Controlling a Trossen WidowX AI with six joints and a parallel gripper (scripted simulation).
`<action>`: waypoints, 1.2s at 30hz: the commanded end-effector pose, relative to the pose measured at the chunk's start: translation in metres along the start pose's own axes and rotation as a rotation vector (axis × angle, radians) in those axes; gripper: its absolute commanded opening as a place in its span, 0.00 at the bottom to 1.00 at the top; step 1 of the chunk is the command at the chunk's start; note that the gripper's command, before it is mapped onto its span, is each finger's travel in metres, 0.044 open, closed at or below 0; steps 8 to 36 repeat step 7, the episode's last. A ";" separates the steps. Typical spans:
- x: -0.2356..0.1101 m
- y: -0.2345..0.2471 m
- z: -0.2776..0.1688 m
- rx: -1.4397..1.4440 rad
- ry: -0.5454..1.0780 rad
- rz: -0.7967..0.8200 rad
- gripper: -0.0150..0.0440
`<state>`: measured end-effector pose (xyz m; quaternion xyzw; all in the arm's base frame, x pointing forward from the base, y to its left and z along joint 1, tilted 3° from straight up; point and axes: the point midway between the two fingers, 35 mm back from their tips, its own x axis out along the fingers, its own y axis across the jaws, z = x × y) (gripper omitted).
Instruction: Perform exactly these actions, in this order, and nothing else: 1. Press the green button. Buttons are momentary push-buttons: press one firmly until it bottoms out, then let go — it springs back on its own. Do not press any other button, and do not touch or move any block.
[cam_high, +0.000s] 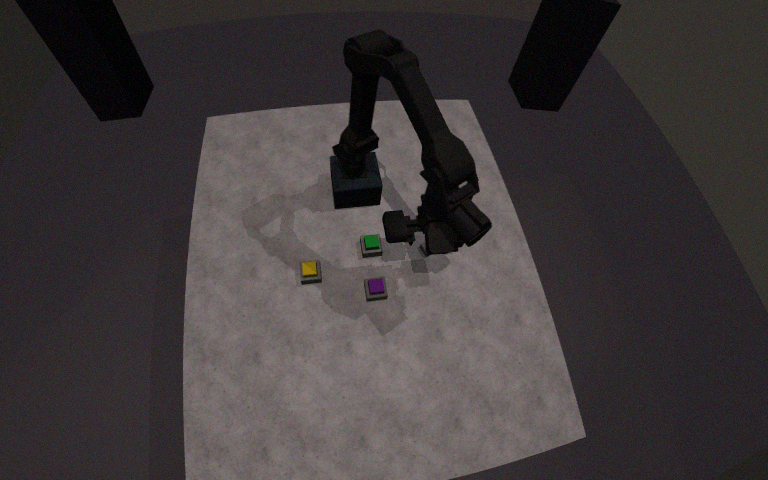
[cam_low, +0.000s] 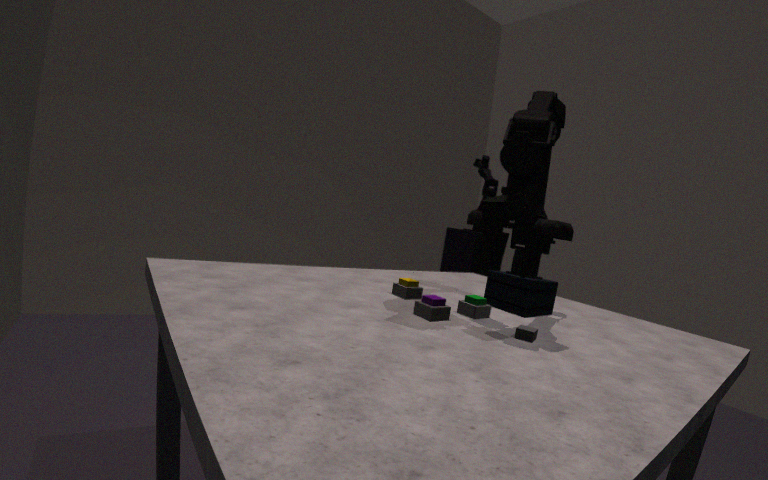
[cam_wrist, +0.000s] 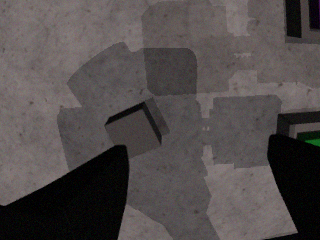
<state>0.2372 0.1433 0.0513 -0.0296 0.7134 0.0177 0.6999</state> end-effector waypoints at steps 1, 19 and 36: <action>-0.015 0.054 0.002 -0.002 0.006 0.007 0.87; -0.020 0.078 -0.001 -0.004 0.007 0.007 0.93; -0.020 0.078 -0.001 -0.004 0.007 0.007 0.93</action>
